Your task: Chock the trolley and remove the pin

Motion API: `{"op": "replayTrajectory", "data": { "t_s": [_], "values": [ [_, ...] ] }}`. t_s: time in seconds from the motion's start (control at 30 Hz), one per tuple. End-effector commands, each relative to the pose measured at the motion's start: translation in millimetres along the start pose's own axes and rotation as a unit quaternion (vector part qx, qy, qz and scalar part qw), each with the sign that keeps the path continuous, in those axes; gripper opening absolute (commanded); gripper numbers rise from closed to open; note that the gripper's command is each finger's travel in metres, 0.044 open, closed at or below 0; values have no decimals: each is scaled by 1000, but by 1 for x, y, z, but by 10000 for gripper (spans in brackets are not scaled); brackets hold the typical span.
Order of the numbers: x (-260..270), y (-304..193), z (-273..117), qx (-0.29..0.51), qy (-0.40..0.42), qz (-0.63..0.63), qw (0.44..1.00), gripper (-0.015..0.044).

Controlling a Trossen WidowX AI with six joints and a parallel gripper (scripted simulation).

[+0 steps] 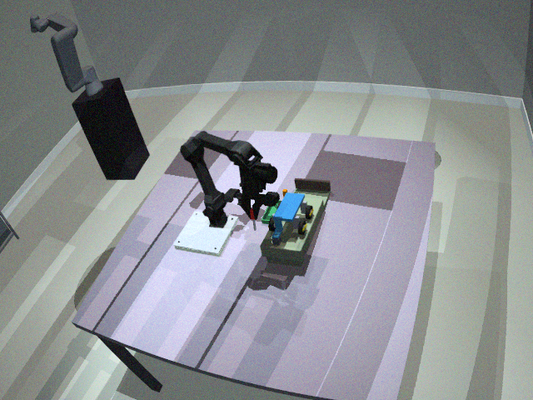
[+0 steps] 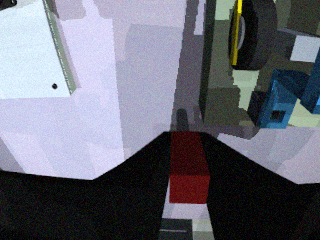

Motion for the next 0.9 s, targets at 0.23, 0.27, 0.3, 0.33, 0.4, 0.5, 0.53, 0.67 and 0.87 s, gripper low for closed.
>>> {"op": "replayTrajectory", "data": {
  "t_s": [0.23,0.27,0.3,0.33,0.4,0.5,0.53,0.67,0.87],
  "values": [
    [-1,43,-5,2,-1,2,1000,0],
    [-1,46,-5,2,-1,2,1000,0],
    [-1,50,-6,2,-1,2,1000,0],
    [-1,54,-6,2,-1,2,1000,0],
    [-2,61,-7,1,-1,2,1000,0],
    [-2,72,-9,1,-1,2,1000,0],
    [-2,76,-9,1,-1,3,1000,0],
    [-2,90,-11,0,-1,3,1000,0],
    [-2,112,-15,-1,-1,3,1000,0]
  ]
}}
Point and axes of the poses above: the point midway between the two fingers, 35 mm back from their tips, its own z axis out along the fingers, its own x axis across the jaws, y = z × x, the point moved 9 cm from there along -z, back along the fingers, and after that the axes turned 1 degree about -z, right-handed, at the moved point
